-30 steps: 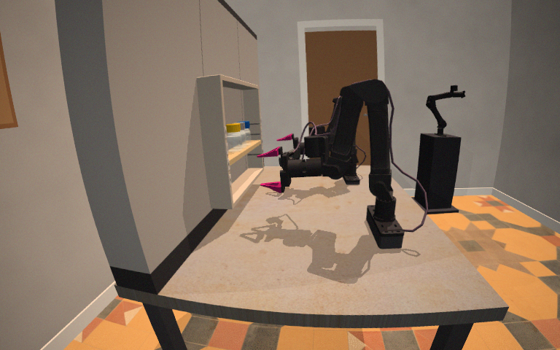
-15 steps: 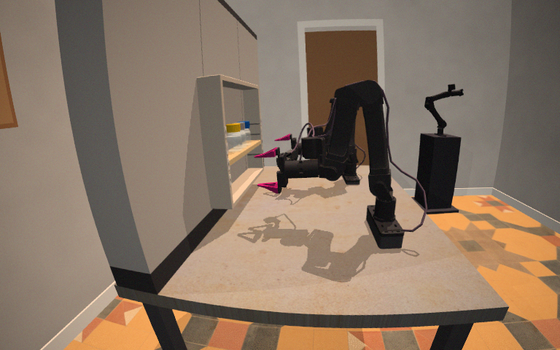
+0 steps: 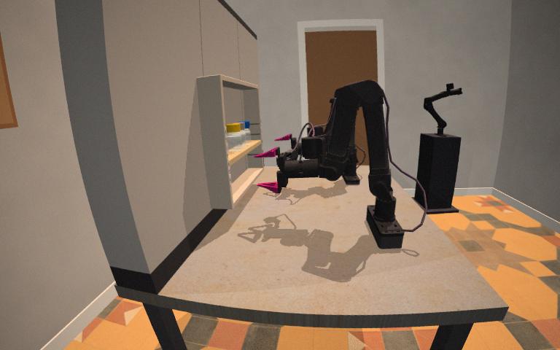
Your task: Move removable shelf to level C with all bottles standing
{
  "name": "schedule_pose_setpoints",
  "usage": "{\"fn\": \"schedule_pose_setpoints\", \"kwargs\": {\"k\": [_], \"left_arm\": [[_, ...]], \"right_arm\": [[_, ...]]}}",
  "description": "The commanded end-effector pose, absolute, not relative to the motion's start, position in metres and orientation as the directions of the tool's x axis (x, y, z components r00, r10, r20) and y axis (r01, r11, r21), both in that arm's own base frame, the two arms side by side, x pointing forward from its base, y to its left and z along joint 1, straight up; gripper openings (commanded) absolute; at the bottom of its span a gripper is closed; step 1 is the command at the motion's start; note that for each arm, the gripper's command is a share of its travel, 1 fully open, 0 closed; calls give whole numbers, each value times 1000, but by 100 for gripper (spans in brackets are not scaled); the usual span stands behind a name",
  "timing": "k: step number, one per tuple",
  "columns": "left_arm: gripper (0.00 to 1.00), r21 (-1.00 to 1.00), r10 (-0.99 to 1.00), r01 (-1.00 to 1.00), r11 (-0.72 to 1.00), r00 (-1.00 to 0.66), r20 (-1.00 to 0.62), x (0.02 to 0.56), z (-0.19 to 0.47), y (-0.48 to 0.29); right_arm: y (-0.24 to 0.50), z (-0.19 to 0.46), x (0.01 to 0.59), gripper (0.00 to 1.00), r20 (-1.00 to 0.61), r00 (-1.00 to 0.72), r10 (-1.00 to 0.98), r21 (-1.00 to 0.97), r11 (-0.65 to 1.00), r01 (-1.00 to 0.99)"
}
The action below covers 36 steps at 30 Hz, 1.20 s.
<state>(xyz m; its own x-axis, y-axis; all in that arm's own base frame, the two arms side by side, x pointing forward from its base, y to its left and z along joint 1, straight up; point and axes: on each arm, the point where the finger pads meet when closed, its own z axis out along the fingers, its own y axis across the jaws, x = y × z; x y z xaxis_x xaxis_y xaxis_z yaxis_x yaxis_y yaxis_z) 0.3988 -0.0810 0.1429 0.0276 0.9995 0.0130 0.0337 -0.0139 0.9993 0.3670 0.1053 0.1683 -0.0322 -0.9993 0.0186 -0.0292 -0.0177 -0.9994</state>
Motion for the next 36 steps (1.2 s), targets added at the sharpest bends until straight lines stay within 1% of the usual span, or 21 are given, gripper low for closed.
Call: {"fn": "schedule_pose_setpoints", "kwargs": {"k": [1, 10, 36], "left_arm": [[100, 1000, 1000, 0, 0, 23, 0, 405, 153, -80], [100, 1000, 1000, 0, 0, 23, 0, 405, 153, -80], [100, 1000, 1000, 0, 0, 23, 0, 405, 235, -80]], "right_arm": [[106, 179, 375, 100, 0, -36, -999, -1000, 0, 0], [106, 179, 375, 100, 0, -36, -999, -1000, 0, 0], [106, 260, 375, 100, 0, -36, -999, -1000, 0, 0]]}}
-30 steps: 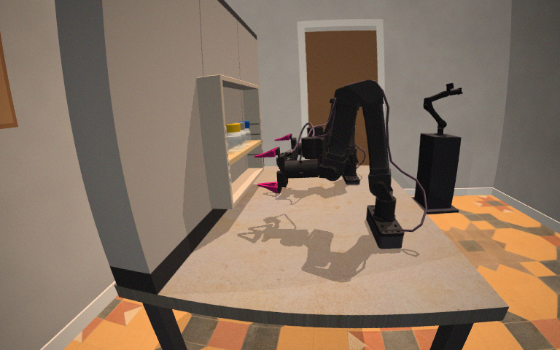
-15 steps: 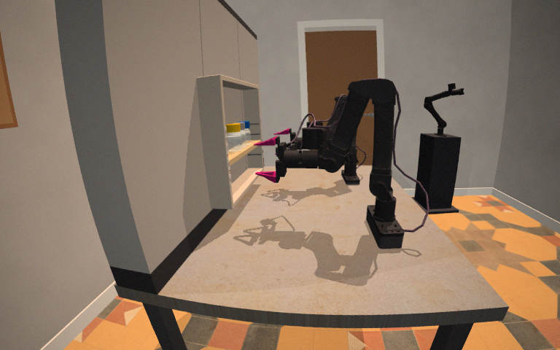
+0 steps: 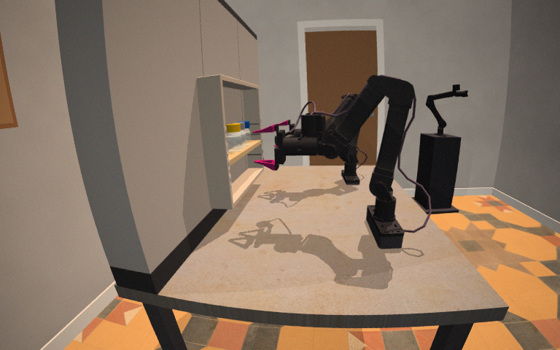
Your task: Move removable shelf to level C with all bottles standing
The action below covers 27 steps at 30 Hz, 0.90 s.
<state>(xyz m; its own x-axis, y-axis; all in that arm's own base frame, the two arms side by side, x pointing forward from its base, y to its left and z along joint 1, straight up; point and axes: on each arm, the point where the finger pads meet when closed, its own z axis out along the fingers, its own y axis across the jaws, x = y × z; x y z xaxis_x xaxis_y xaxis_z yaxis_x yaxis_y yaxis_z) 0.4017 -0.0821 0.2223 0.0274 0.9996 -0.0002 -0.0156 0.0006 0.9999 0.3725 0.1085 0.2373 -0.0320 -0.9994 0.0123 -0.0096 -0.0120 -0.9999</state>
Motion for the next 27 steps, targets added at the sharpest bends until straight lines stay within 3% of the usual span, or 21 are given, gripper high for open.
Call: {"fn": "schedule_pose_setpoints", "kwargs": {"k": [1, 27], "left_arm": [[100, 1000, 1000, 0, 0, 23, 0, 405, 238, -80], [100, 1000, 1000, 0, 0, 23, 0, 405, 255, -80]], "right_arm": [[106, 263, 375, 100, 0, -36, -999, -1000, 0, 0], [106, 280, 375, 100, 0, -36, -999, -1000, 0, 0]]}}
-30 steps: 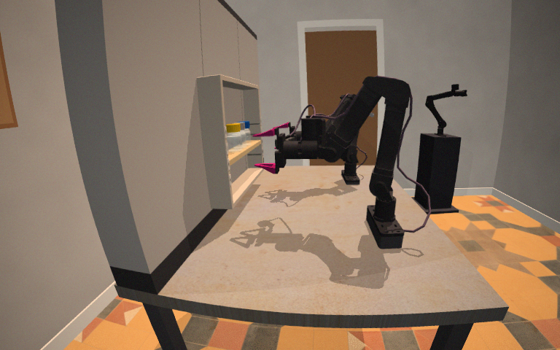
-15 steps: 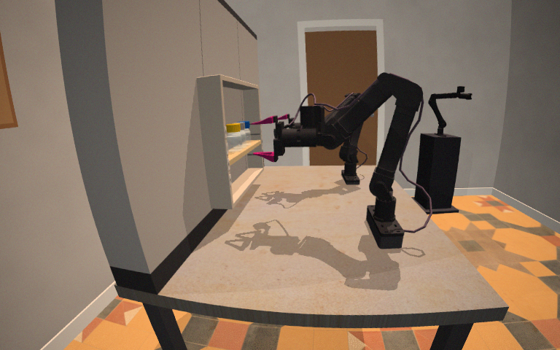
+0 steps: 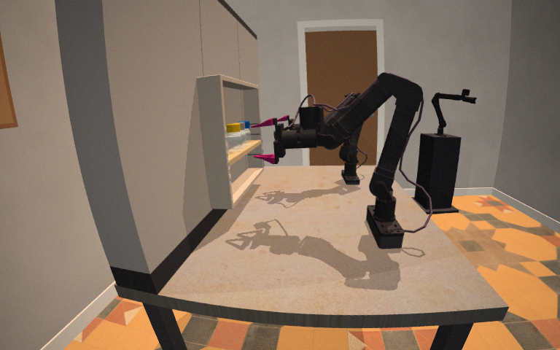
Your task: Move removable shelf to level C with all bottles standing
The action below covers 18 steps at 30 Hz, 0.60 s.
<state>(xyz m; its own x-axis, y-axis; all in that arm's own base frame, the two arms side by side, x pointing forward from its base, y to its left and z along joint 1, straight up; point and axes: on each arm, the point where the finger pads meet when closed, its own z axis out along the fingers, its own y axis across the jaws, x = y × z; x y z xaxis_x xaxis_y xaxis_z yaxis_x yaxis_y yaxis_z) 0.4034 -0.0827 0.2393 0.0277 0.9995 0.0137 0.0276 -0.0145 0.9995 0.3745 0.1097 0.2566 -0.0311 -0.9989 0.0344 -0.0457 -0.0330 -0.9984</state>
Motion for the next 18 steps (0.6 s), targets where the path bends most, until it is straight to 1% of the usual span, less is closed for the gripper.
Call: {"fn": "schedule_pose_setpoints", "kwargs": {"k": [1, 18], "left_arm": [[100, 1000, 1000, 0, 0, 23, 0, 405, 255, -80], [100, 1000, 1000, 0, 0, 23, 0, 406, 252, -81]], "right_arm": [[106, 280, 375, 100, 0, -36, -999, -1000, 0, 0], [108, 277, 376, 100, 0, -36, -999, -1000, 0, 0]]}}
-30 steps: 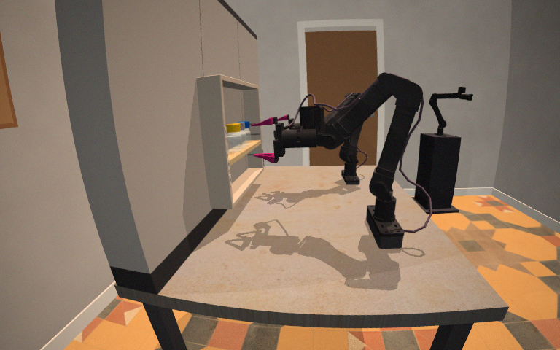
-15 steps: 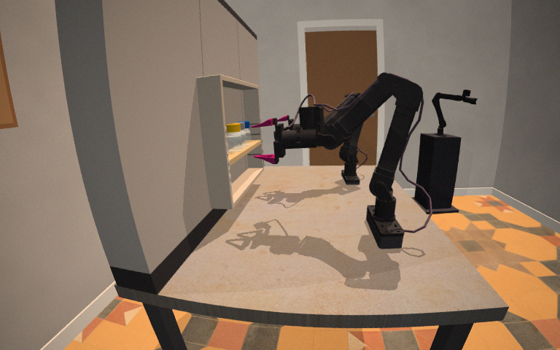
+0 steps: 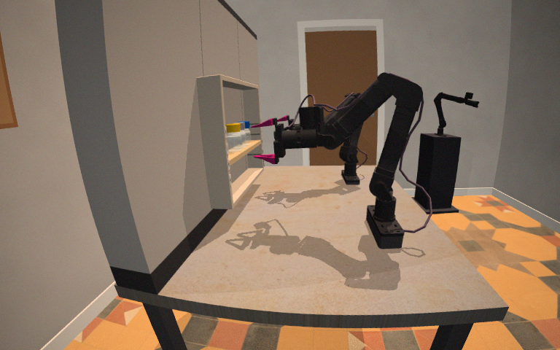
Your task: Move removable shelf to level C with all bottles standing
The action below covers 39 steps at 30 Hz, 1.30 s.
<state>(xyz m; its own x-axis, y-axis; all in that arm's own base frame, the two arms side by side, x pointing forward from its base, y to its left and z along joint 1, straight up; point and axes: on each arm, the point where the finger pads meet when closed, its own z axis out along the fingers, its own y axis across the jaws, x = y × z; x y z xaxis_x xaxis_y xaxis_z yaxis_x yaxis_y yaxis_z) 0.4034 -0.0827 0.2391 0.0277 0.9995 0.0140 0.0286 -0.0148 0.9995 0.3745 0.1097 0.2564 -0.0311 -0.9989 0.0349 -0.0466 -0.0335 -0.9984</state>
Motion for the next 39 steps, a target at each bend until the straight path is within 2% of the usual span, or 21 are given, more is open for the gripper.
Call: {"fn": "schedule_pose_setpoints", "kwargs": {"k": [1, 39], "left_arm": [[100, 1000, 1000, 0, 0, 23, 0, 406, 251, -82], [100, 1000, 1000, 0, 0, 23, 0, 415, 216, -100]], "right_arm": [[108, 276, 377, 100, 0, -36, -999, -1000, 0, 0], [126, 242, 386, 100, 0, -36, -999, -1000, 0, 0]]}}
